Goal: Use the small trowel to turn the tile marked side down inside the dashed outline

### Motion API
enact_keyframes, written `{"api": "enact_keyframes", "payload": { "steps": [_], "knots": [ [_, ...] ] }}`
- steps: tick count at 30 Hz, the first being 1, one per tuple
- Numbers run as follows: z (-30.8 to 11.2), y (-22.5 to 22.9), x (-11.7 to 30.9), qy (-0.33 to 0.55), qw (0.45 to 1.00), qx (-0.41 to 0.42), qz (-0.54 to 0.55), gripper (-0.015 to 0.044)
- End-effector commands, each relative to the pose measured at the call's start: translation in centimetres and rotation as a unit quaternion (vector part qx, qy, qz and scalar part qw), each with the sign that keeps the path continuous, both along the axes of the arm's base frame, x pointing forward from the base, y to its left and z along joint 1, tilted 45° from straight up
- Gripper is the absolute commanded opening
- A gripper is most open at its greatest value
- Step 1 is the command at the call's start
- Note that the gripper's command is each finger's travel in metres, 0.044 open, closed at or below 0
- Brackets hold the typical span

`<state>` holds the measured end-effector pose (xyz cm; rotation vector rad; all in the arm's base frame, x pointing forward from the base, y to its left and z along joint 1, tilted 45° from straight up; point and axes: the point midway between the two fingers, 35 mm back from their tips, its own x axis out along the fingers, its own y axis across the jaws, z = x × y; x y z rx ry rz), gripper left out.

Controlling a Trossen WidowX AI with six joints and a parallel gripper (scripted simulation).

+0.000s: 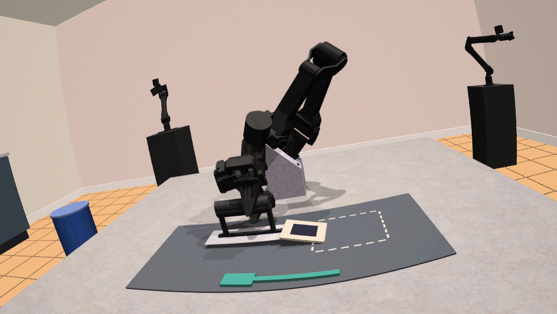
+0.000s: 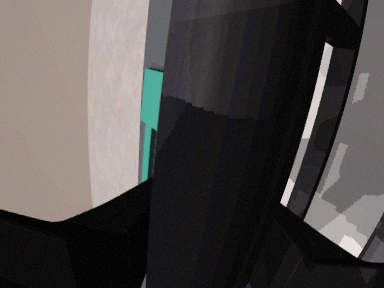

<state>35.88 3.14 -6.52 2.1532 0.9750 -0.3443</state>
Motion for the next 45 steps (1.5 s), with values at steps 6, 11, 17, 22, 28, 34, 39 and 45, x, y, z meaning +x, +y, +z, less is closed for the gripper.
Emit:
{"api": "enact_keyframes", "payload": {
  "steps": [6, 11, 17, 22, 28, 34, 39, 45],
  "knots": [
    [2.0, -0.9, 0.7, -0.010, 1.000, 0.003, -0.005, 0.0000],
    [2.8, -0.9, 0.7, -0.010, 1.000, 0.003, -0.005, 0.0000],
    [3.8, -0.9, 0.8, -0.010, 1.000, 0.003, -0.005, 0.0000],
    [4.6, -0.7, 0.8, -0.010, 1.000, 0.003, -0.005, 0.0000],
    [5.5, -0.3, 0.8, -0.010, 1.000, 0.003, -0.005, 0.0000],
    [6.3, 0.2, 0.7, -0.010, 1.000, 0.003, -0.005, 0.0000],
    [7.0, 0.7, 0.7, -0.010, 1.000, 0.003, -0.005, 0.0000],
    [7.7, 1.5, 0.6, -0.010, 1.000, 0.003, -0.005, 0.0000]
  ]
}}
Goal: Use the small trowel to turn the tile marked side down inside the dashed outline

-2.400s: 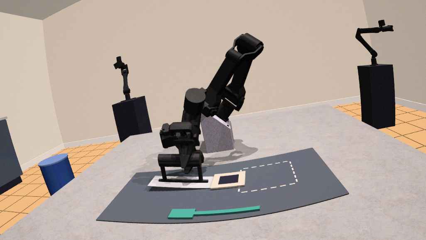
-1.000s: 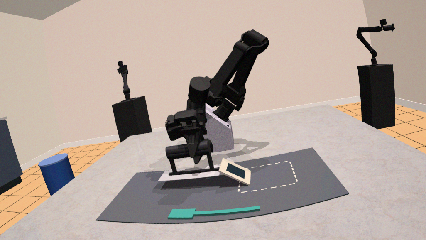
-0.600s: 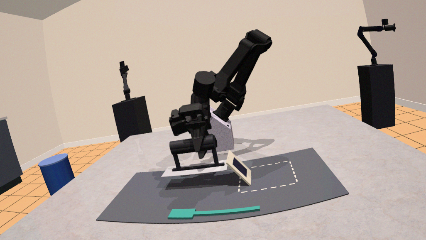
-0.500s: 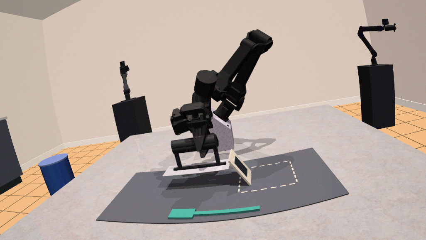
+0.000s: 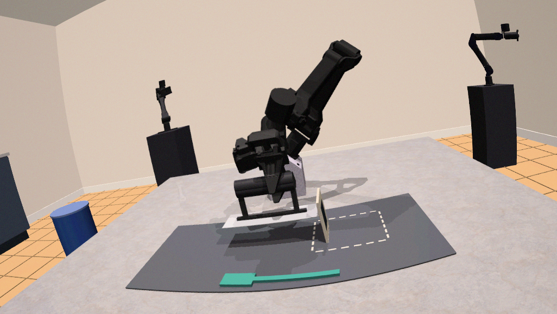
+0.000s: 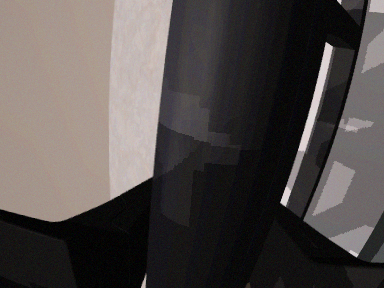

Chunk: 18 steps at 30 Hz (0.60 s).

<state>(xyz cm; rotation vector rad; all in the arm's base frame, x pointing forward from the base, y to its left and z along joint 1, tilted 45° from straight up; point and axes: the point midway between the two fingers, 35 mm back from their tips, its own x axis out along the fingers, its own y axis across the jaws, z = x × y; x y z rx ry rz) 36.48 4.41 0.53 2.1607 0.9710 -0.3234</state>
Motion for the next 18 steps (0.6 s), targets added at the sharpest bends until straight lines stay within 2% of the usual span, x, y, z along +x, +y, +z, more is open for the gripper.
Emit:
{"api": "enact_keyframes", "payload": {
  "steps": [1, 11, 18],
  "knots": [
    [0.7, 0.4, 0.0, -0.002, 1.000, -0.001, -0.005, 0.0000],
    [1.3, 1.5, -0.1, -0.002, 1.000, -0.001, -0.005, 0.0000],
    [0.7, -0.3, 0.3, -0.001, 1.000, -0.003, -0.005, 0.0000]
  ]
}}
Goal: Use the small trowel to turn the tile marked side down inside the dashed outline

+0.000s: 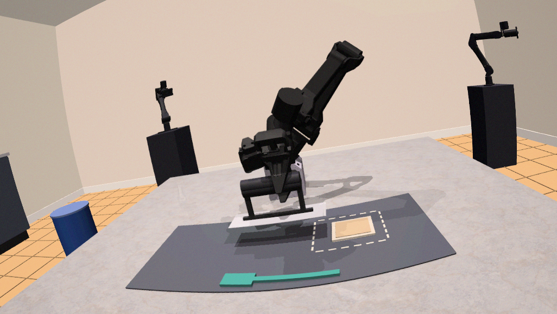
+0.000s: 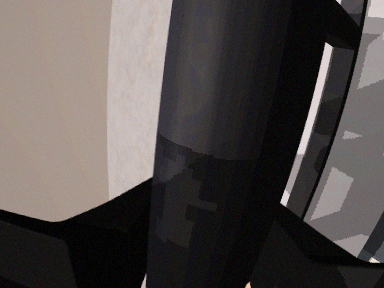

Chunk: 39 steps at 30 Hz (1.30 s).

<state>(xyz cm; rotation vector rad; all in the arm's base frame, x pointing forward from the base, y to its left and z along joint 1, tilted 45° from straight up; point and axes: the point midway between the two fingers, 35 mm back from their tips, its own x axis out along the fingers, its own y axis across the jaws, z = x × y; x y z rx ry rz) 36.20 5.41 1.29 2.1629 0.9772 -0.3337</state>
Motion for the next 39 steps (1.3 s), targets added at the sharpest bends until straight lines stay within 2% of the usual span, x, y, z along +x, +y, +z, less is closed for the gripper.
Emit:
{"api": "enact_keyframes", "payload": {
  "steps": [1, 14, 39],
  "knots": [
    [-0.2, -1.7, 0.6, -0.006, 1.000, -0.005, -0.005, 0.0000],
    [-1.5, -5.9, 0.9, -0.008, 1.000, -0.004, -0.005, 0.0000],
    [-1.5, -5.9, 0.9, -0.008, 1.000, -0.004, -0.005, 0.0000]
  ]
}}
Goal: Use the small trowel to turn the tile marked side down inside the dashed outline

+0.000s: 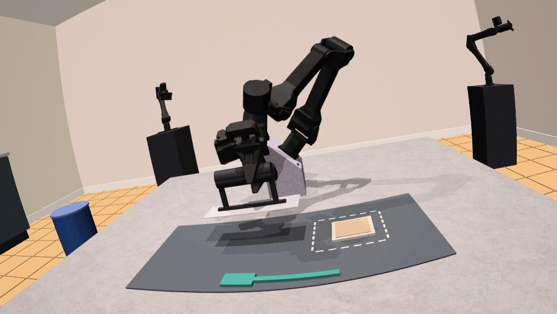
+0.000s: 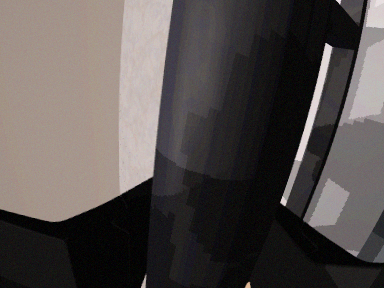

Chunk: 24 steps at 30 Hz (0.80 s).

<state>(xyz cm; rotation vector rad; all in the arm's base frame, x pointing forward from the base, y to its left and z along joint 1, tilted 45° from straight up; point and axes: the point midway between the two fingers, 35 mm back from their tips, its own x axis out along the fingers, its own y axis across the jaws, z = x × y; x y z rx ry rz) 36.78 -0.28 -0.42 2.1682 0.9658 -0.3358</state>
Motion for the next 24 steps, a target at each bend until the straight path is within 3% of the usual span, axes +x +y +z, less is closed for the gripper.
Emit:
{"api": "enact_keyframes", "payload": {
  "steps": [1, 24],
  "knots": [
    [0.23, -0.24, 0.30, -0.007, 1.000, -0.004, 0.000, 0.0000],
    [-0.02, 0.00, -0.02, 0.001, 1.000, 0.000, 0.000, 0.0000]
  ]
}}
